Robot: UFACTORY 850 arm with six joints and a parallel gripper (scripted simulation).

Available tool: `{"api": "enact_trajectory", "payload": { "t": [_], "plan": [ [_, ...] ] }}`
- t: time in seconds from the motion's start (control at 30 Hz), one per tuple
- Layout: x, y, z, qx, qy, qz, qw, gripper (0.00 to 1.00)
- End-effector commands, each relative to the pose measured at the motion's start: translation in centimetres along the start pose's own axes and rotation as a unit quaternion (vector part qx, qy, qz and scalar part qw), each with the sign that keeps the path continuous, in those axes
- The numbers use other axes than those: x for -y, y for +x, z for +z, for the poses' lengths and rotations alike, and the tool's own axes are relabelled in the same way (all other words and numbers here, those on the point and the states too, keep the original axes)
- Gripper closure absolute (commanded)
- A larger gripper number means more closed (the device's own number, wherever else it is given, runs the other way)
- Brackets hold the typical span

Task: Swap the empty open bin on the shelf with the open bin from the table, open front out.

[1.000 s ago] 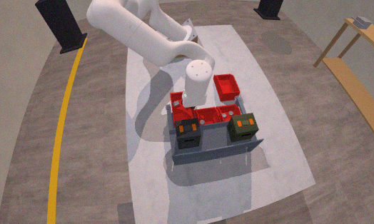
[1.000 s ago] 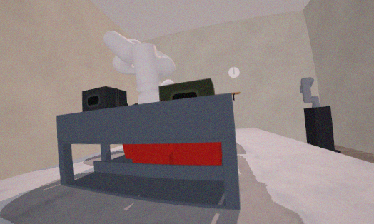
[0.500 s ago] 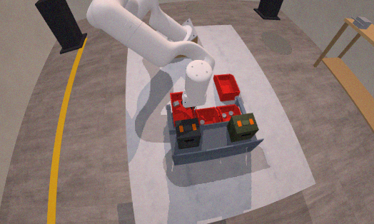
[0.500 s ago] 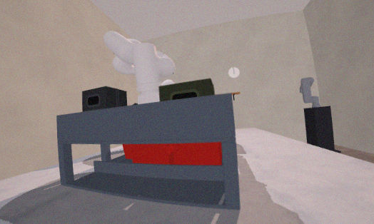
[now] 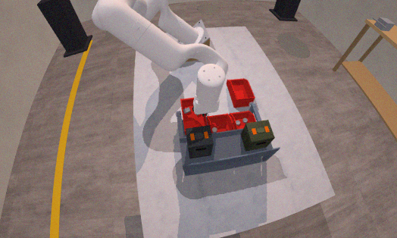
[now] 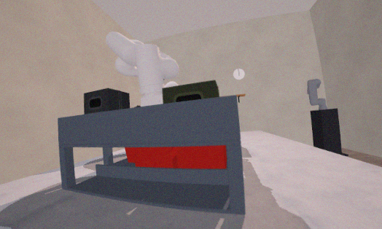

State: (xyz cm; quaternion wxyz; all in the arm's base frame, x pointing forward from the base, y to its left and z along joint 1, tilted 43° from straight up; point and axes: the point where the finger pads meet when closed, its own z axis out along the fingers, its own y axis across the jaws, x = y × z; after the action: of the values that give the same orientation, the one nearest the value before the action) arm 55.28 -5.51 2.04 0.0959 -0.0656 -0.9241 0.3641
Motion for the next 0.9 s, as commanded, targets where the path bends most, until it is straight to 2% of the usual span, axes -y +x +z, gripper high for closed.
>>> {"api": "enact_trajectory", "payload": {
  "t": [0.0,0.87],
  "plan": [
    [0.0,-0.1,-0.1,0.002,0.000,0.000,1.000,1.00],
    [0.0,-1.4,-0.1,0.019,0.000,0.000,1.000,1.00]
  ]
}}
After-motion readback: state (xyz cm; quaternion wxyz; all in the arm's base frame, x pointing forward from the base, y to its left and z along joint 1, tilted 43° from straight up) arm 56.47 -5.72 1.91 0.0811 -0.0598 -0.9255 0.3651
